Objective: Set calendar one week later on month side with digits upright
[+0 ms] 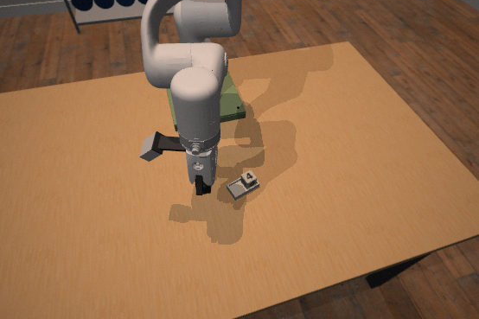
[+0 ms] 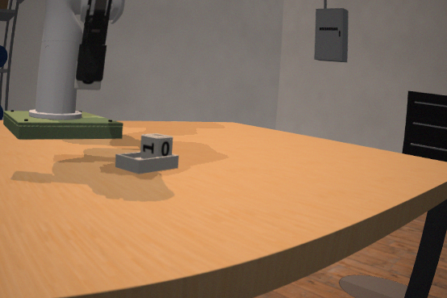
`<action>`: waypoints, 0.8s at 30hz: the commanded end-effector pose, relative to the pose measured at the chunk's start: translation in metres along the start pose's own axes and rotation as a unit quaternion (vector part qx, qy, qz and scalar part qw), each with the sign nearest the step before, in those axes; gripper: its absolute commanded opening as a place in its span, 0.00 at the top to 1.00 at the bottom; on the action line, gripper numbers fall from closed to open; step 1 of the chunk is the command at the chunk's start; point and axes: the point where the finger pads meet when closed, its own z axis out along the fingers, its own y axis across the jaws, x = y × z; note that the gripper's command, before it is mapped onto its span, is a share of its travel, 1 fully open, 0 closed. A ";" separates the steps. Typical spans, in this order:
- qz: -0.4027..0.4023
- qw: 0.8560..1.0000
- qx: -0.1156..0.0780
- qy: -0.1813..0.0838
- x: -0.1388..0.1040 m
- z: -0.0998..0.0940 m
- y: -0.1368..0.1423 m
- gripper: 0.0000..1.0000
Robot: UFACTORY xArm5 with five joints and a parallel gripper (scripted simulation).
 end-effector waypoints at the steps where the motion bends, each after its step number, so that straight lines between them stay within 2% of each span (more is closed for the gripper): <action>1: 0.087 0.996 0.002 0.000 0.000 -0.001 -0.001 0.71; 4: 0.120 0.993 0.002 0.000 0.000 -0.001 -0.002 0.71; 10: 0.231 0.973 0.002 -0.001 0.000 -0.001 -0.002 0.71; 13: 0.246 0.969 0.002 -0.001 0.000 -0.001 -0.002 0.71; 14: 0.281 0.960 0.002 -0.001 0.000 -0.001 -0.002 0.71; 17: 0.317 0.948 0.002 -0.001 0.000 -0.001 -0.002 0.71; 21: 0.389 0.921 0.001 -0.001 0.000 -0.001 -0.002 0.71; 22: 0.391 0.920 0.001 -0.001 0.000 -0.001 -0.002 0.71; 23: 0.420 0.908 0.001 -0.001 0.000 -0.002 -0.003 0.71; 24: 0.428 0.904 0.001 -0.001 0.000 -0.002 -0.003 0.71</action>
